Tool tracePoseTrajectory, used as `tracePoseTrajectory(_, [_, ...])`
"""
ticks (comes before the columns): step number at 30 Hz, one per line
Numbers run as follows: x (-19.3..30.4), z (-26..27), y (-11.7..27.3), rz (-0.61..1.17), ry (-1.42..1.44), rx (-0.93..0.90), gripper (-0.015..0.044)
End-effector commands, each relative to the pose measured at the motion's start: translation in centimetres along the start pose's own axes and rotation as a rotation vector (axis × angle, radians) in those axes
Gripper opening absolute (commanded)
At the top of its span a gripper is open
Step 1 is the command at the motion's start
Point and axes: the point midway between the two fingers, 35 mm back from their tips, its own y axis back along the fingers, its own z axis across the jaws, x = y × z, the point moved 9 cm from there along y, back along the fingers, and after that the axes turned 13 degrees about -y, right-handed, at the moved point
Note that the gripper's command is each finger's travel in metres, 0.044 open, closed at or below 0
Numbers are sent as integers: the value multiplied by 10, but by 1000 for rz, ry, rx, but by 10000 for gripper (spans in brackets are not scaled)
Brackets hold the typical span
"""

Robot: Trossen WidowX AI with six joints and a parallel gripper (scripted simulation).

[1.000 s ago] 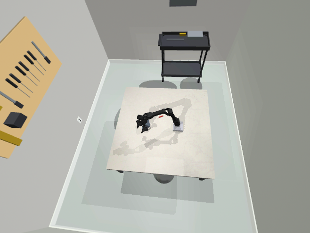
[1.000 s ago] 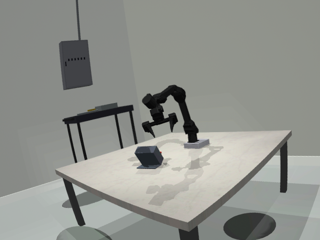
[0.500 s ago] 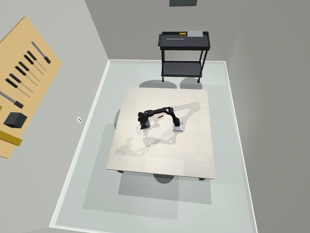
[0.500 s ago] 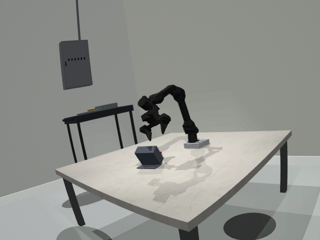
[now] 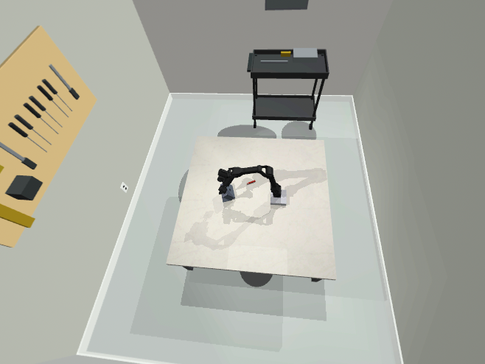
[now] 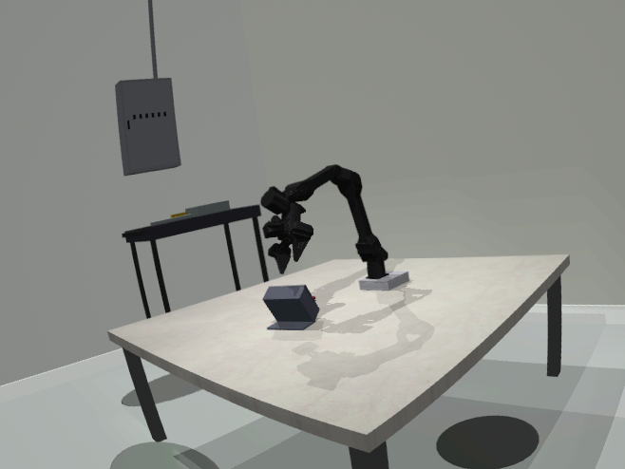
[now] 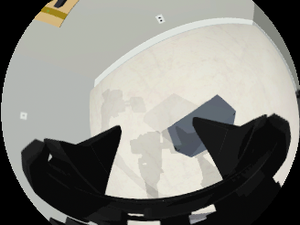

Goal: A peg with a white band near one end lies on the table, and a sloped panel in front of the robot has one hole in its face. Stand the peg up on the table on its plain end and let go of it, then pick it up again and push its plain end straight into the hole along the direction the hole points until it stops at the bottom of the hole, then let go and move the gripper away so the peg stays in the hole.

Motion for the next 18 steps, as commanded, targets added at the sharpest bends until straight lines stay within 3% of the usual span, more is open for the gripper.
tracePoseTrajectory(1, [-1, -12, 2, -4, -117, 45, 440])
tracePoseTrajectory(18, [4, -59, 8, -34, -653, 225, 440])
